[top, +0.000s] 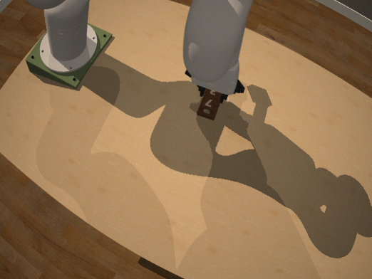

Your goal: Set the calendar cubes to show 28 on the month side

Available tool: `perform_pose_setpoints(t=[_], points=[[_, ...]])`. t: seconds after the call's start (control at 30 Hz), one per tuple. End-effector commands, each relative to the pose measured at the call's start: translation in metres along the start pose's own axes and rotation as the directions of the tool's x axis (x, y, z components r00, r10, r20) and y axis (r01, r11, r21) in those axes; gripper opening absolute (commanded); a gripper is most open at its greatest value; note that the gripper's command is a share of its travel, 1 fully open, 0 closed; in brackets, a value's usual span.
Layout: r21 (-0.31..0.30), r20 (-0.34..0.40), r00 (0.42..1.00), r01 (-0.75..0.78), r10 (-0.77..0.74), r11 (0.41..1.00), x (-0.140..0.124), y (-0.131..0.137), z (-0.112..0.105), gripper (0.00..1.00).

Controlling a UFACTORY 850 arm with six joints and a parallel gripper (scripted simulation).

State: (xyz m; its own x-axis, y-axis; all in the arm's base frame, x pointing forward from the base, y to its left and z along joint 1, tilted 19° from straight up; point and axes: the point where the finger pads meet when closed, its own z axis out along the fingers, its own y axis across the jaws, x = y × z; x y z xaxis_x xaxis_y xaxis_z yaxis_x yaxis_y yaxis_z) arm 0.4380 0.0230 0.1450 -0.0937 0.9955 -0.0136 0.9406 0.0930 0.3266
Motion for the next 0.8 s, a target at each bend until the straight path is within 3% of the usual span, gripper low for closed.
perform_pose_setpoints(t=[0.0,0.47,0.5,0.77], points=[[-0.001,0.003,1.000,0.000,0.000,1.000,0.0000,0.0006,-0.0003,0.49],[-0.001,0.003,1.000,0.000,0.000,1.000,0.0000,0.0006,-0.0003,0.49],[-0.001,0.003,1.000,0.000,0.000,1.000,0.0000,0.0006,-0.0003,0.29],[-0.001,0.003,1.000,0.000,0.000,1.000,0.0000,0.0006,-0.0003,0.29]])
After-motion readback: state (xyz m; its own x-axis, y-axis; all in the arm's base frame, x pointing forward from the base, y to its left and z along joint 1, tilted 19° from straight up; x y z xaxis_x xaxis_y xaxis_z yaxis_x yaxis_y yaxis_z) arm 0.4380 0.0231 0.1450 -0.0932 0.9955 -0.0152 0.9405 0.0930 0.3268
